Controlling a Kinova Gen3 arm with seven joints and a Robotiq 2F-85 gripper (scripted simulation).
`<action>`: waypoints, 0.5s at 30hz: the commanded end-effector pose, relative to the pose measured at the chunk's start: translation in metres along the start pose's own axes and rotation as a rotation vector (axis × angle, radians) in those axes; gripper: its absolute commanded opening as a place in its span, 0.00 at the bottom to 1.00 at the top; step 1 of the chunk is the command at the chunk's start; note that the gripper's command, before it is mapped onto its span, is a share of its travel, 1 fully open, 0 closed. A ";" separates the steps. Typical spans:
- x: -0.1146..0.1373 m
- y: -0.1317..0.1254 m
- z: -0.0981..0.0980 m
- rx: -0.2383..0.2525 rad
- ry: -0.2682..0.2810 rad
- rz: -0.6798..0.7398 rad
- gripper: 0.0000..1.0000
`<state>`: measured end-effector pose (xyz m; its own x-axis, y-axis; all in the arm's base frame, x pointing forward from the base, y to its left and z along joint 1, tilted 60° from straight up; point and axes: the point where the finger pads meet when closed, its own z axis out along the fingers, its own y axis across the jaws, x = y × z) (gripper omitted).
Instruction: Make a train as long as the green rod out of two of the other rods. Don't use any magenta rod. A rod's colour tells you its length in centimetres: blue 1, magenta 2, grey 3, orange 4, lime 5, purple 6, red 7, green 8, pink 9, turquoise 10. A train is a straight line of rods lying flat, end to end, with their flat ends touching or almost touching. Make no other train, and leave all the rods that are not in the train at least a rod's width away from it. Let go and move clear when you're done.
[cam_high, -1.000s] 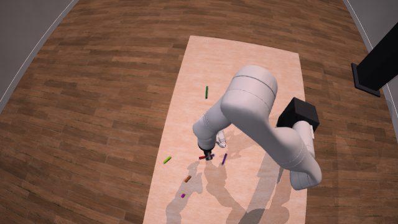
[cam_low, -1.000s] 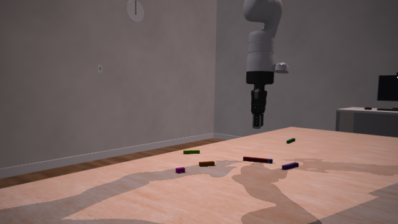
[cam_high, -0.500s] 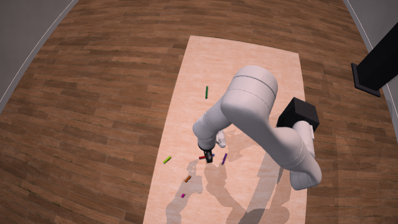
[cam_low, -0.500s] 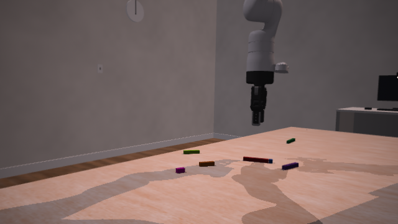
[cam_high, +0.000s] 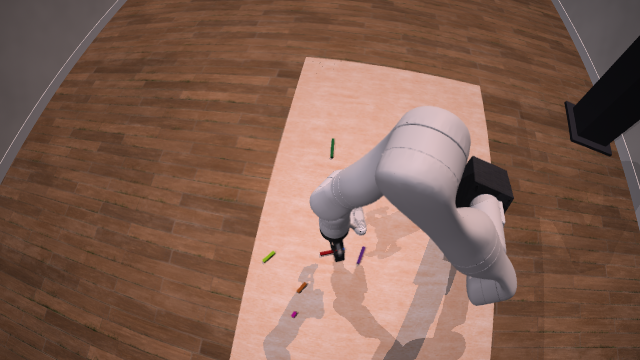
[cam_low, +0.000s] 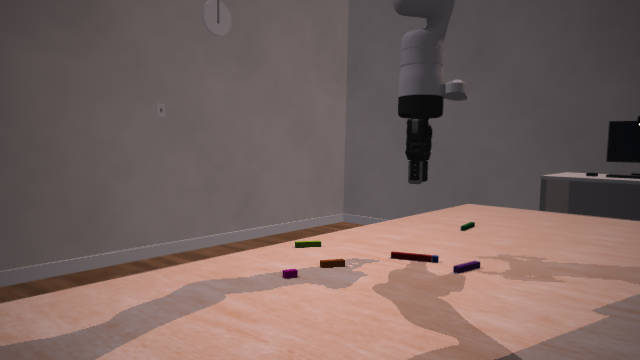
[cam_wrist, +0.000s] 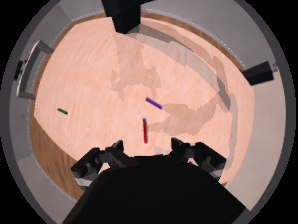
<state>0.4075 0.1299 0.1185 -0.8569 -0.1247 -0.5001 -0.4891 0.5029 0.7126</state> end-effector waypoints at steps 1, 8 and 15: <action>-0.004 -0.005 -0.025 0.017 -0.011 -0.014 1.00; -0.004 -0.004 -0.048 0.017 -0.011 -0.013 1.00; -0.003 -0.004 -0.059 0.017 -0.011 -0.013 1.00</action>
<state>0.4006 0.0850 0.1439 -0.8575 -0.1175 -0.5008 -0.4850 0.5091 0.7111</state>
